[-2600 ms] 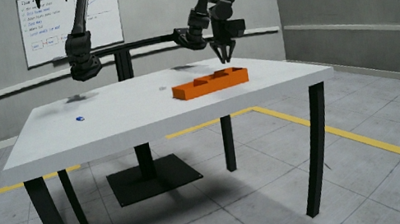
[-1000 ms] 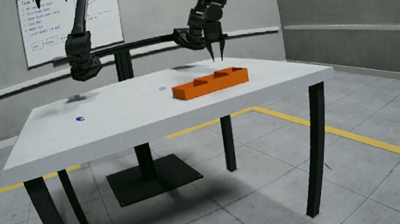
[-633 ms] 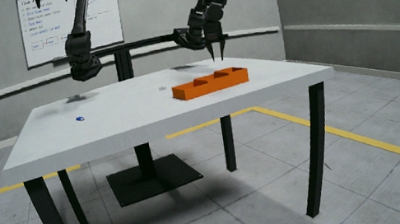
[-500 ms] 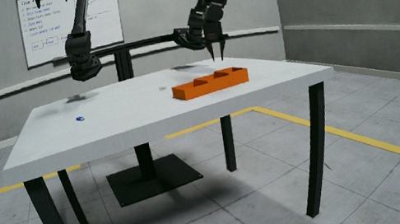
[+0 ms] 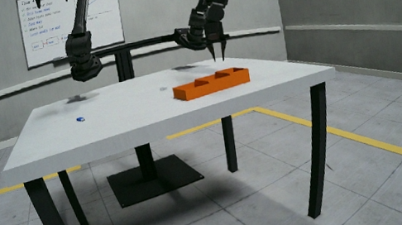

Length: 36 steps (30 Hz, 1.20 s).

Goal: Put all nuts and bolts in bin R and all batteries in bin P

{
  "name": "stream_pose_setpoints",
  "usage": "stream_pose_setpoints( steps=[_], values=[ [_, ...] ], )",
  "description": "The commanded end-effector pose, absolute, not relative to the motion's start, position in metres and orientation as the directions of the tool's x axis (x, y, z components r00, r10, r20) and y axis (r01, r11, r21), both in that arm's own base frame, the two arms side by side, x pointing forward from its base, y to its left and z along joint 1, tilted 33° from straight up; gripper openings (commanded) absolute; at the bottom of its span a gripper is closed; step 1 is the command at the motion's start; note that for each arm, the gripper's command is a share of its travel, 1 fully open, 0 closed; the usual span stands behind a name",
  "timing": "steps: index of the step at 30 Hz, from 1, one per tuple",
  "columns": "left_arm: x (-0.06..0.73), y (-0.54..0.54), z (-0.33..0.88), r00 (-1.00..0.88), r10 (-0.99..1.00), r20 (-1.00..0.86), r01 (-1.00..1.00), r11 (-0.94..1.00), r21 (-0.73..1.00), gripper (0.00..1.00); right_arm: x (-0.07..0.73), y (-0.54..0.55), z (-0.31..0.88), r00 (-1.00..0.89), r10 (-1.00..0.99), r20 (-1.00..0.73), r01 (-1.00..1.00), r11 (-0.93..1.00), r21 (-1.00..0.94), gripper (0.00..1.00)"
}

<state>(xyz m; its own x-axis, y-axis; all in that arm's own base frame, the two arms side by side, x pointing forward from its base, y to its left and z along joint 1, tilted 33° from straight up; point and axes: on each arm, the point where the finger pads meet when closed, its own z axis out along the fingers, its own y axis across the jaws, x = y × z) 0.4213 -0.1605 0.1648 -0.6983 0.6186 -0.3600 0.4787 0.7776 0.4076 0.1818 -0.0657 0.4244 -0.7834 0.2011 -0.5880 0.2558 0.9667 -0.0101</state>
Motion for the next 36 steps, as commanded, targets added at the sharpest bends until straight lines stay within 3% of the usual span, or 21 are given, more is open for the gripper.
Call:
stream_pose_setpoints(
  steps=[1, 36],
  values=[
    [0.42, -0.169, 0.174, -0.68, 0.622, -0.388, 0.478, 0.778, 0.407, 0.3, 0.182, -0.063, 0.446, -0.764, 0.184, -0.618, 0.246, 0.969, -0.016, 1.0],
    [0.463, -0.156, 0.116, -0.688, 0.618, -0.381, 0.473, 0.78, 0.41, 0.3, 0.182, -0.063, 0.446, -0.764, 0.184, -0.618, 0.246, 0.969, -0.016, 1.0]
  ],
)
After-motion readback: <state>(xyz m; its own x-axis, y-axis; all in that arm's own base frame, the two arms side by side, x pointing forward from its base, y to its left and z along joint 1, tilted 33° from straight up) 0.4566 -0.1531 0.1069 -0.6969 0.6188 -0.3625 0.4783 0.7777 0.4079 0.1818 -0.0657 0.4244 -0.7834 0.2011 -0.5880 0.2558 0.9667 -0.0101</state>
